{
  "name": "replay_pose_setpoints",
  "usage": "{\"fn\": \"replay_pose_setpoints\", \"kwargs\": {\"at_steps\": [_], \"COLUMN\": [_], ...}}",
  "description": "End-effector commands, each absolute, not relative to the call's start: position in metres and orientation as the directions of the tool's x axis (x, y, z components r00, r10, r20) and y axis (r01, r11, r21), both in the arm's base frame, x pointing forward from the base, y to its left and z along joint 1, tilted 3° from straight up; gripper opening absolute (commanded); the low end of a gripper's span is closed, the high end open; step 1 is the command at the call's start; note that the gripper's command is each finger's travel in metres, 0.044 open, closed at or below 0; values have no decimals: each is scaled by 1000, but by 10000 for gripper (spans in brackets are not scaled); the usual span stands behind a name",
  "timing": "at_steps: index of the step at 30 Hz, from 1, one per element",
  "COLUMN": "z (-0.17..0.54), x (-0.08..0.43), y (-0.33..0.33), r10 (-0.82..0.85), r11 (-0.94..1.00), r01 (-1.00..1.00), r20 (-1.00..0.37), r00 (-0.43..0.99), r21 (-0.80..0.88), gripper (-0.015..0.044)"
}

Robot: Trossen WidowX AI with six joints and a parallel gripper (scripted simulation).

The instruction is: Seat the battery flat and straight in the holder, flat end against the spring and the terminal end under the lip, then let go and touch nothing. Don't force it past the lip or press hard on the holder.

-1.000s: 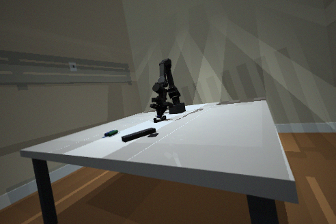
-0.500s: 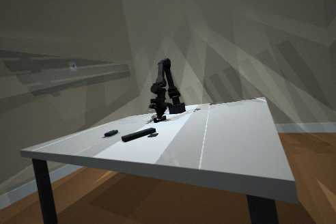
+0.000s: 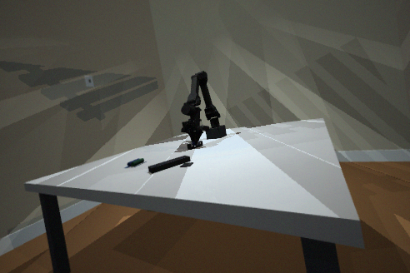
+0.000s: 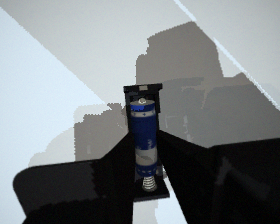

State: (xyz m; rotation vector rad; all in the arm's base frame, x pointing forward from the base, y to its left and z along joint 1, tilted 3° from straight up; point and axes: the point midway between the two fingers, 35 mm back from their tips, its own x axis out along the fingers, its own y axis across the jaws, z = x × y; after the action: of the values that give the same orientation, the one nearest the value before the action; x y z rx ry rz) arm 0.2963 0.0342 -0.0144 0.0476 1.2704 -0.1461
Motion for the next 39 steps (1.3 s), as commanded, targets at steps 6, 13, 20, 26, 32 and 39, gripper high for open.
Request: {"fn": "replay_pose_setpoints", "kwargs": {"at_steps": [6, 13, 20, 26, 32, 39], "z": [-20, -20, -21, -20, -20, -20], "x": [293, 294, 294, 295, 295, 297], "y": [34, 34, 33, 33, 33, 32], "r10": [-75, -71, -65, -61, -56, -53], "r11": [990, 990, 990, 990, 989, 989], "r01": [131, 132, 134, 136, 138, 140], "r20": [-974, -982, -989, -993, -996, -998], "r00": [214, 172, 131, 96, 62, 30], "r21": [-48, -48, -48, -47, -47, -48], "gripper": [60, 60, 60, 60, 60, 60]}}
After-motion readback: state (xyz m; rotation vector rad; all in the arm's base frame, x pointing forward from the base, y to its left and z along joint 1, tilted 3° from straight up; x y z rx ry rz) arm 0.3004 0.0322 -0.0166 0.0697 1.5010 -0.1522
